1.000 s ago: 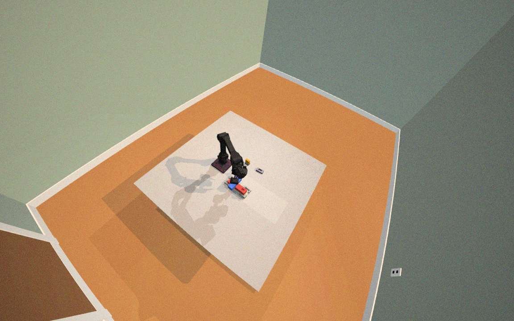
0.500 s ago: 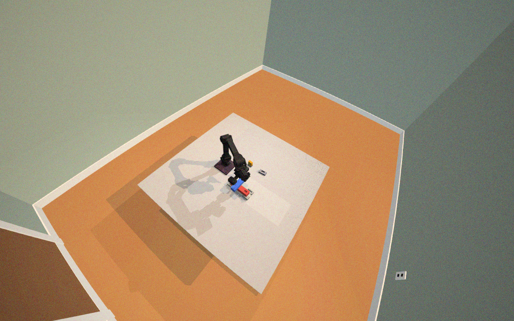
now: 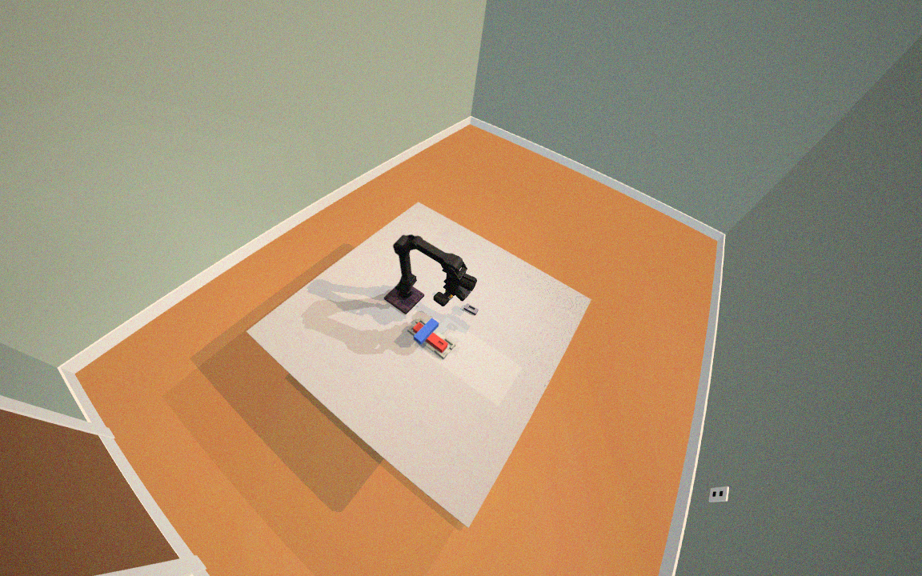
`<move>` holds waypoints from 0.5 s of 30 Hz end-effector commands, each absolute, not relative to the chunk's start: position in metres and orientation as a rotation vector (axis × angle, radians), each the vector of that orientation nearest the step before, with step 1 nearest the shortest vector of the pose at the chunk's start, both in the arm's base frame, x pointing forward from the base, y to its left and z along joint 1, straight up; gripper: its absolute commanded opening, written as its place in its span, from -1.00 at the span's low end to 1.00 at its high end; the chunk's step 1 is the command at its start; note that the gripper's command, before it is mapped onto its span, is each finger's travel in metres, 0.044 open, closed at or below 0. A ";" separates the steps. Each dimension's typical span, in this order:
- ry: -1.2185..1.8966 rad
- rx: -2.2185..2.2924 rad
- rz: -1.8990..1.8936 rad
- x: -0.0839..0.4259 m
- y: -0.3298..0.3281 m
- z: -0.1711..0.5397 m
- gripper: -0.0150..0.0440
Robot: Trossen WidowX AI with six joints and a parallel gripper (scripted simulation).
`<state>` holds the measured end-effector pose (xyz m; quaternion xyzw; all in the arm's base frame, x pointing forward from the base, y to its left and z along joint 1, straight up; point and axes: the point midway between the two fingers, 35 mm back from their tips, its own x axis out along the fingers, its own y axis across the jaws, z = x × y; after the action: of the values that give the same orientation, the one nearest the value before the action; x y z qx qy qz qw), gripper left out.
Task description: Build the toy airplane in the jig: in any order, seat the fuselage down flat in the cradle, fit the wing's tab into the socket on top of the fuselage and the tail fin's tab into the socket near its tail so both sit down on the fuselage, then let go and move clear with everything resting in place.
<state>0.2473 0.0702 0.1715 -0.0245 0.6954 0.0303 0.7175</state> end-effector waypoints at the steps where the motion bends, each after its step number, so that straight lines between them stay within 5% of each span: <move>1: 1.548 -0.051 0.064 0.222 0.108 0.170 1.00; 8: 1.553 -0.047 0.068 0.170 0.161 0.168 1.00; 15: 1.553 -0.047 0.068 0.171 0.163 0.140 1.00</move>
<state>0.1738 0.1635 0.1610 -0.0197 0.6942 0.0373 0.7186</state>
